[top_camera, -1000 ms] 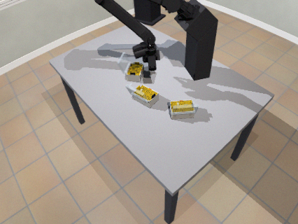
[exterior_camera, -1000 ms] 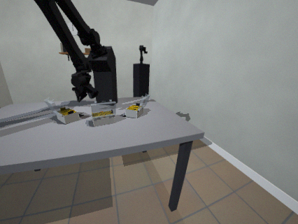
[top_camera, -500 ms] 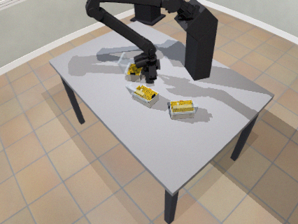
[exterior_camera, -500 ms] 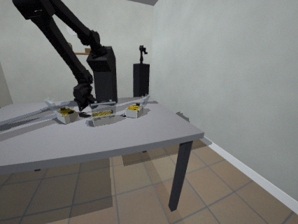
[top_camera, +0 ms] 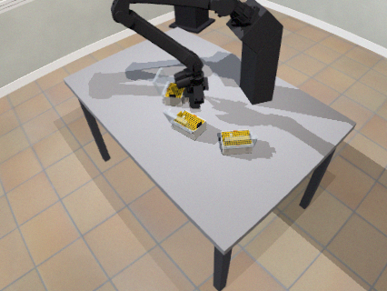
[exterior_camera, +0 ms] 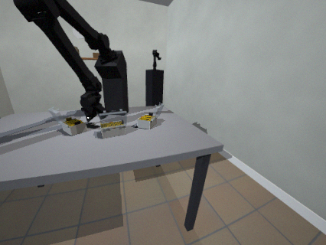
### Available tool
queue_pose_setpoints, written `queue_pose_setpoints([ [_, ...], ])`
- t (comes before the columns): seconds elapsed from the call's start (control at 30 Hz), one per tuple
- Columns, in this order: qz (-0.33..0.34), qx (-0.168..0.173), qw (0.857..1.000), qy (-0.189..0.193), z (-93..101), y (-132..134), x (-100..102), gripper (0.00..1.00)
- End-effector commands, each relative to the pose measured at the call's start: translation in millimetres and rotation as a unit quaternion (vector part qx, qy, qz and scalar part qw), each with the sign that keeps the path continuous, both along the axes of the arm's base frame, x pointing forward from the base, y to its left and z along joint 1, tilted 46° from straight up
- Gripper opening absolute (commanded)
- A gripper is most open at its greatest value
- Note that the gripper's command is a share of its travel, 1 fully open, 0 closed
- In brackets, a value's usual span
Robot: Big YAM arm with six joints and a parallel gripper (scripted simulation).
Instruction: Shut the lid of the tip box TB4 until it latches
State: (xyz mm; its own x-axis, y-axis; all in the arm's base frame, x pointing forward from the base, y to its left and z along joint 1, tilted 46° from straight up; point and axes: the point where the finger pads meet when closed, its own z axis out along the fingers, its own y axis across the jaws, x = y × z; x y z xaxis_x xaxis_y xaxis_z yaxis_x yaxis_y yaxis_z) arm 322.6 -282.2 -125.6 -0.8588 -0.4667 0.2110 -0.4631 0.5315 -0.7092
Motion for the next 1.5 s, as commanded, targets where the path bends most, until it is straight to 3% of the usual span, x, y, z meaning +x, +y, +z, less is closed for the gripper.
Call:
queue_pose_setpoints([
  [0.0,0.001,0.004,1.000,0.011,-2.1,6.0,-12.7,0.00],
  [1.2,0.001,0.004,1.000,0.011,-2.1,6.0,-12.7,0.00],
  [1.23,0.001,0.005,1.000,0.019,3.8,9.7,-25.9,0.00],
  [1.47,0.006,0.006,1.000,0.022,26.3,26.7,-45.7,0.00],
])
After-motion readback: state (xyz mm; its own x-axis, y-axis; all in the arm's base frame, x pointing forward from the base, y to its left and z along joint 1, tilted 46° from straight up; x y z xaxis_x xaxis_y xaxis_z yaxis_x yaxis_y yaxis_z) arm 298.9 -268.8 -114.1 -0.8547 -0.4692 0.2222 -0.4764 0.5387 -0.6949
